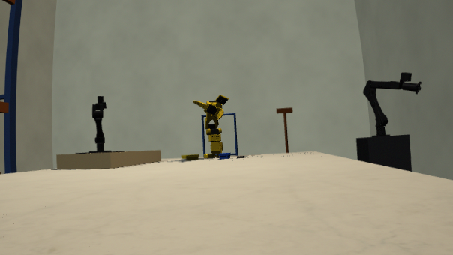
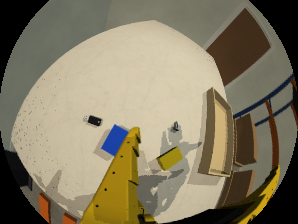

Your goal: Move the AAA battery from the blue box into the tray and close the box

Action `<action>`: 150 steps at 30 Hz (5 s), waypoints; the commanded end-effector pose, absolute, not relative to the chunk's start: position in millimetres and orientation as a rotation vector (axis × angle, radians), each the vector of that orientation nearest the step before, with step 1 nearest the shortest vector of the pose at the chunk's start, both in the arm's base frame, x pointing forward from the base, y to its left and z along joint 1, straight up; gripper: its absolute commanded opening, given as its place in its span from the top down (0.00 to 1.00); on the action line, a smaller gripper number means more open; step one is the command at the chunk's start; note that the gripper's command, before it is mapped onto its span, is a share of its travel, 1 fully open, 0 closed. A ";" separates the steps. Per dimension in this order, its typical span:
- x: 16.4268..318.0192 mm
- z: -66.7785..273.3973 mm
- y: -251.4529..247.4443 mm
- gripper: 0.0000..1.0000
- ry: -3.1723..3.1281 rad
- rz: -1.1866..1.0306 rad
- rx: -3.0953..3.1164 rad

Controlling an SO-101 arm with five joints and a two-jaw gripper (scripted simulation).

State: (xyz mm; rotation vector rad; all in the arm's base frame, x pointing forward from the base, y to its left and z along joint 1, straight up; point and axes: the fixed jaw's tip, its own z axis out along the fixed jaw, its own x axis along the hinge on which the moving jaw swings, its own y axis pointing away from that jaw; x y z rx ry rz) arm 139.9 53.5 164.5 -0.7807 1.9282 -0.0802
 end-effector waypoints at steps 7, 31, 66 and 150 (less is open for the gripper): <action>139.8 164.7 53.5 0.00 1.928 -0.079 -0.780; 144.0 150.8 61.7 0.13 2.157 0.046 -0.701; 141.8 66.0 91.6 0.72 3.141 0.000 0.028; 146.8 34.1 96.4 0.72 3.141 0.000 0.028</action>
